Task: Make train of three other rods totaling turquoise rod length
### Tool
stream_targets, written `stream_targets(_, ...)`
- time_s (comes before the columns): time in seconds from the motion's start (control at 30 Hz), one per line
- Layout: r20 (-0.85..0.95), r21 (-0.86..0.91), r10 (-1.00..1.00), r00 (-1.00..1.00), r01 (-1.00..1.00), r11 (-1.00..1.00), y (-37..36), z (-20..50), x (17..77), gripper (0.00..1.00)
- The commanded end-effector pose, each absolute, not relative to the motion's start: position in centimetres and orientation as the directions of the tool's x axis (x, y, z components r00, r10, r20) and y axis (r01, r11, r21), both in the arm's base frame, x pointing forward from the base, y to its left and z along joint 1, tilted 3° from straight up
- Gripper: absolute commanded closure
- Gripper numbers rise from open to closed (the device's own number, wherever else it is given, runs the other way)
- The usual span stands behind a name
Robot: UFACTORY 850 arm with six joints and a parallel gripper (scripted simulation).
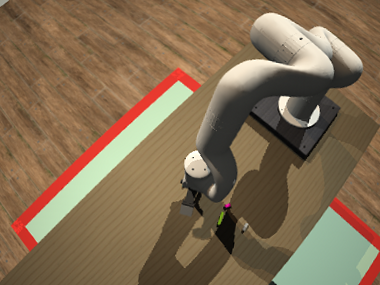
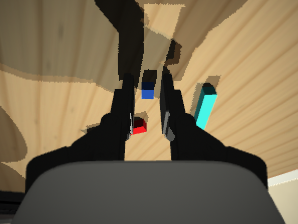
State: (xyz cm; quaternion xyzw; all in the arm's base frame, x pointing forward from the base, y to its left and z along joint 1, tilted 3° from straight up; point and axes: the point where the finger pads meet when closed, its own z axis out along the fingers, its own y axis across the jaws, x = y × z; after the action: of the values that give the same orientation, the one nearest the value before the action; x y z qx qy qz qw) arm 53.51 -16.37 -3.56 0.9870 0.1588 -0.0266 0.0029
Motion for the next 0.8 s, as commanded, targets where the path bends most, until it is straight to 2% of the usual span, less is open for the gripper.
stream_targets(0.0,-0.052,-0.002,0.313,0.948,0.314,-0.95,-16.4,-3.48,53.61,0.76)
stream_targets(0.7,-0.052,-0.002,0.313,0.948,0.314,-0.95,-16.4,-3.48,53.61,0.76)
stream_targets(0.73,-0.052,-0.002,0.313,0.948,0.314,-0.95,-16.4,-3.48,53.61,0.96)
stream_targets(0.77,-0.052,-0.002,0.313,0.948,0.314,-0.95,-16.4,-3.48,53.61,0.96)
